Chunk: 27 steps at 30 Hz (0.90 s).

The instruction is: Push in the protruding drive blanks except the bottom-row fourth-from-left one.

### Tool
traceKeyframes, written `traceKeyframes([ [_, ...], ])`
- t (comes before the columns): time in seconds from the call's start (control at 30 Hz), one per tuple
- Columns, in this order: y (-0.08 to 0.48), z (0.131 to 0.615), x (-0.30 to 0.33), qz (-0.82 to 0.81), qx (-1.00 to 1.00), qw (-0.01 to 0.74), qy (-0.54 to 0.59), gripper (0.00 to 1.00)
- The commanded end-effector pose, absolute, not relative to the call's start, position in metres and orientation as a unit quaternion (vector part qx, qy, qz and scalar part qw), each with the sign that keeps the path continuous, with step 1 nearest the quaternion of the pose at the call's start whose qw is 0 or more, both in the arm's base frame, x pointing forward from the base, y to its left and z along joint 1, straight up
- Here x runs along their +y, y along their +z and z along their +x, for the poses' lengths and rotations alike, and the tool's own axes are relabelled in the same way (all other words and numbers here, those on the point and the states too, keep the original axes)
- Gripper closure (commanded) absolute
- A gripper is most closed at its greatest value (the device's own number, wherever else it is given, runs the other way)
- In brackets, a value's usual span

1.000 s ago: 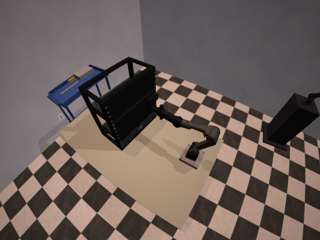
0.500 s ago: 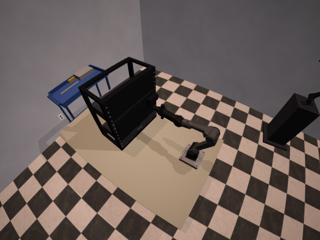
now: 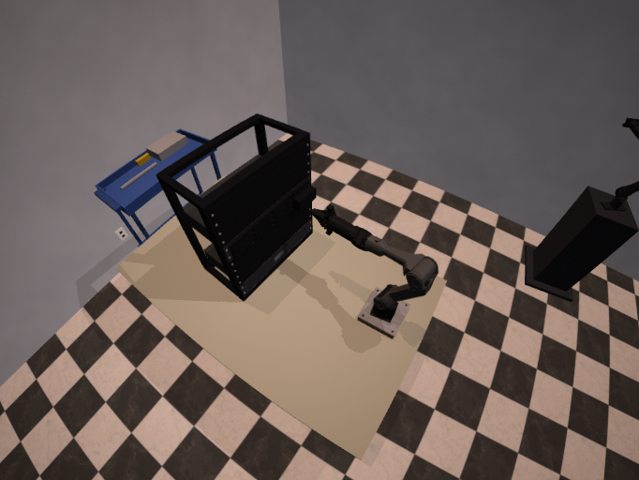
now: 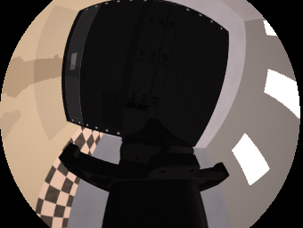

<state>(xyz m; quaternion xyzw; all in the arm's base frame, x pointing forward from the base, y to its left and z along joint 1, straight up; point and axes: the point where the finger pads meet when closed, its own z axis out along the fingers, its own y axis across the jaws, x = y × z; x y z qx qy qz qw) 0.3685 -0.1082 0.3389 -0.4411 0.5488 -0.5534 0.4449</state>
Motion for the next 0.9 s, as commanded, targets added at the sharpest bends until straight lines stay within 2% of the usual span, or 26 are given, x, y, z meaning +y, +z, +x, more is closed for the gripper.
traceKeyframes([
  [0.0, 0.335, 0.367, -0.115, -0.445, 0.549, 0.447, -0.549, 1.00],
  [0.53, 0.320, 0.355, -0.165, -0.445, 0.549, 0.447, -0.549, 1.00],
  [0.87, 0.318, 0.353, -0.172, -0.445, 0.549, 0.447, -0.549, 1.00],
])
